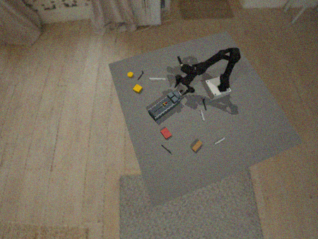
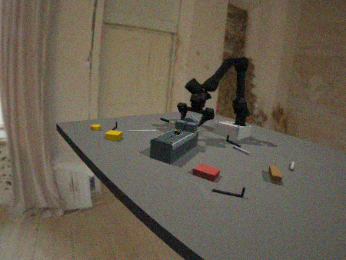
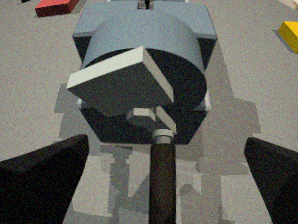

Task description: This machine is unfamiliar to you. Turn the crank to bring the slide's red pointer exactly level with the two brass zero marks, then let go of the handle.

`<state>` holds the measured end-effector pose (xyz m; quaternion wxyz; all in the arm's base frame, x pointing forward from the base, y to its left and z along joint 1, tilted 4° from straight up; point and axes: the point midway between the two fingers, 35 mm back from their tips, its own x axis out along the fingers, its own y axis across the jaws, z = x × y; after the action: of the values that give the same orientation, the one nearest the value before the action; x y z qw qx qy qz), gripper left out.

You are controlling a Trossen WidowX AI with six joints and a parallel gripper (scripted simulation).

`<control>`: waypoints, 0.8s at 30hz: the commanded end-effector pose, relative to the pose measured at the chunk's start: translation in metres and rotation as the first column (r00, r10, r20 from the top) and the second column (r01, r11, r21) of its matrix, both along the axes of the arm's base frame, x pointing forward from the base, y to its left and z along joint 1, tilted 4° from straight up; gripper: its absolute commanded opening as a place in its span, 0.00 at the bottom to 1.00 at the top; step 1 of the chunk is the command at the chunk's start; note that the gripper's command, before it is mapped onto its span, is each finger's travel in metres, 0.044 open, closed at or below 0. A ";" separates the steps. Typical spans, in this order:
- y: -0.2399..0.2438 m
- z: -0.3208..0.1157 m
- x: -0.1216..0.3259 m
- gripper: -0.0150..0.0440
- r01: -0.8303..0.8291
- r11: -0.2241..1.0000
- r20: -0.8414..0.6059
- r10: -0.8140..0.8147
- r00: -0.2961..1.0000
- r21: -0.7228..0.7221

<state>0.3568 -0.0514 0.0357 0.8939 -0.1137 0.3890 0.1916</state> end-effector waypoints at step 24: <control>-0.002 -0.045 -0.004 1.00 -0.006 1.000 -0.007 0.006 1.000 0.002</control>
<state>0.3549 -0.0537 -0.0022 0.8938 -0.1140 0.3890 0.1917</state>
